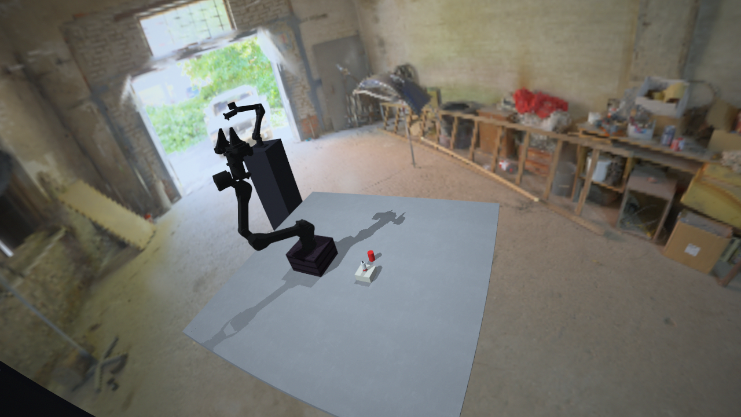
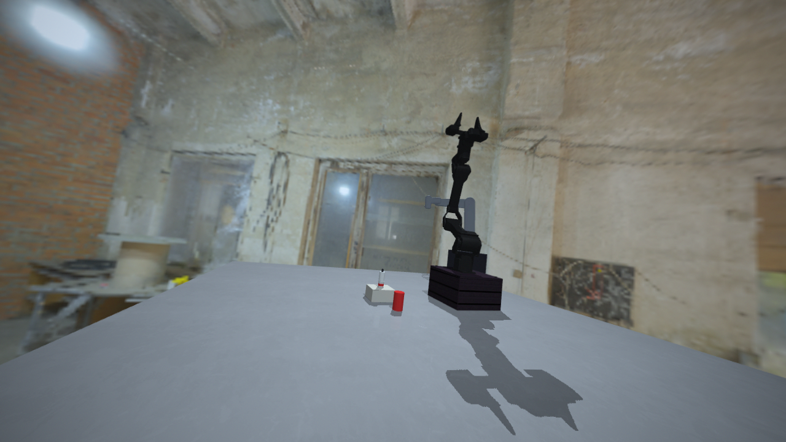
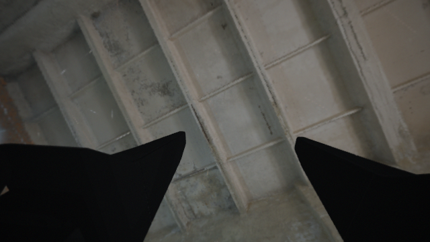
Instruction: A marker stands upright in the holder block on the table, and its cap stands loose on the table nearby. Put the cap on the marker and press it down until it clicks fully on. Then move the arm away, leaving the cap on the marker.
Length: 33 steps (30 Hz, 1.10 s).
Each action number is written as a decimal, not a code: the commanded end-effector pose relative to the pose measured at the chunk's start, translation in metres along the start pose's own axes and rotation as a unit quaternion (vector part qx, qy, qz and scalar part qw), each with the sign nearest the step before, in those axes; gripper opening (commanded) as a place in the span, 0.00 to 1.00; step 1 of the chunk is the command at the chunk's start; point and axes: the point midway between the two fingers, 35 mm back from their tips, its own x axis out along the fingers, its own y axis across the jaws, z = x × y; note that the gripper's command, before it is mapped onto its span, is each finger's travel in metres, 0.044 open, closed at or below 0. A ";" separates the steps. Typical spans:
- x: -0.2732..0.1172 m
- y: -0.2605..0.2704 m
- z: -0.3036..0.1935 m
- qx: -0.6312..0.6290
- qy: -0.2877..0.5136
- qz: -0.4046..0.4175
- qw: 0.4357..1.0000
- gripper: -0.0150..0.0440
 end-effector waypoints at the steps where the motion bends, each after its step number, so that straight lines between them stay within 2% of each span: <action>1: 0.000 0.000 0.001 0.001 -0.001 0.001 1.000 0.89; 6: 0.003 0.002 0.022 0.028 -0.032 0.016 0.999 0.68; 10: 0.010 0.010 0.064 0.061 -0.080 0.037 0.994 0.68; 14: 0.013 0.029 0.123 0.032 -0.140 0.082 0.986 0.68; 20: 0.009 0.053 0.185 0.089 -0.204 0.138 0.965 0.68; 25: -0.011 0.098 0.255 0.094 -0.262 0.223 0.934 0.68; 33: -0.048 0.148 0.323 0.165 -0.310 0.341 0.872 0.68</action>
